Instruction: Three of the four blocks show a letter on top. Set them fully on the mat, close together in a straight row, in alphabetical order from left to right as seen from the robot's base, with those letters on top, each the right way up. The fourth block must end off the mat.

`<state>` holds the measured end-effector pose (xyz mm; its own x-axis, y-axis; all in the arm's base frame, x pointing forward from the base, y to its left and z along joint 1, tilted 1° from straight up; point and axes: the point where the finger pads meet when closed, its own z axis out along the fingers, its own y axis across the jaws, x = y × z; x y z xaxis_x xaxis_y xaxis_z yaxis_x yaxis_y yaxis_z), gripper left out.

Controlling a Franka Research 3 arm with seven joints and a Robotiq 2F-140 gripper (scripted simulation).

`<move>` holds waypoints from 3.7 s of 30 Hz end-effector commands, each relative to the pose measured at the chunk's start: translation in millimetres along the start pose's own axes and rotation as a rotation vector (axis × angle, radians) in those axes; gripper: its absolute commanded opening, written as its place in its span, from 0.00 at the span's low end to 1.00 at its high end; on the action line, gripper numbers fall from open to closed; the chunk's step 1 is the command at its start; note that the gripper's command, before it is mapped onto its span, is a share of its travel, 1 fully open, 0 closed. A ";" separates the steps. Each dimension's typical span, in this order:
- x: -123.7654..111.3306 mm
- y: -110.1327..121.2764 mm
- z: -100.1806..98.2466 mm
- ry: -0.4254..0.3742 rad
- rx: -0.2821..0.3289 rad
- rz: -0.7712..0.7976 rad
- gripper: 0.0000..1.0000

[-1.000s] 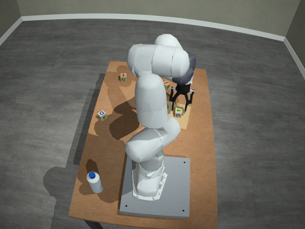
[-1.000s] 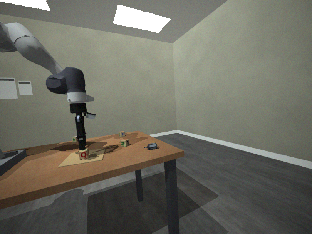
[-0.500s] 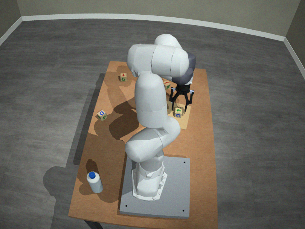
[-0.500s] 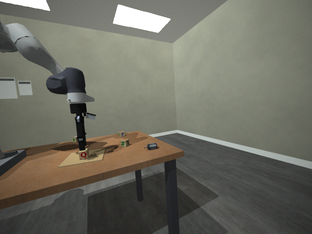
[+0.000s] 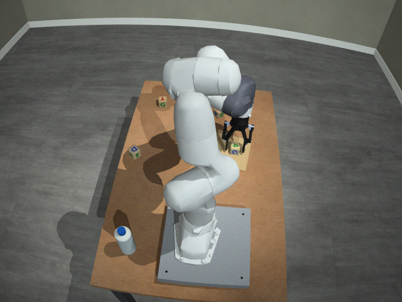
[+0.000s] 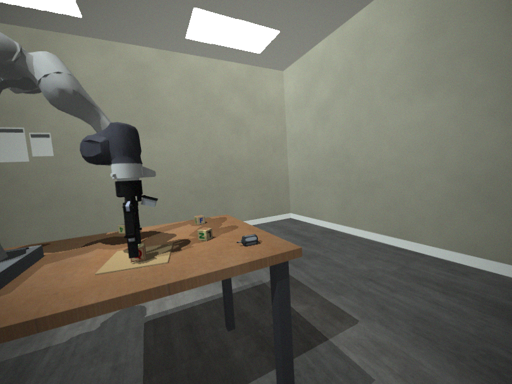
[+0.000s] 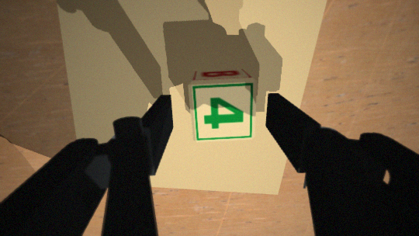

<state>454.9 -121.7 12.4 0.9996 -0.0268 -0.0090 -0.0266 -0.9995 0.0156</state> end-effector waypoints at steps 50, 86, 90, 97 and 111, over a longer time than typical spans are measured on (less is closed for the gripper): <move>6.3 1.2 16.3 0.018 0.007 -0.036 0.44; 6.3 1.2 16.3 0.018 0.007 -0.036 0.33; 6.3 1.2 16.3 0.018 0.007 -0.036 0.33; 6.3 1.2 16.2 0.018 0.007 -0.036 0.33; 5.7 1.5 -22.8 0.018 0.007 -0.036 0.33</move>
<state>464.2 -124.3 22.1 0.9991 0.0354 0.0213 0.0353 -0.9994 0.0051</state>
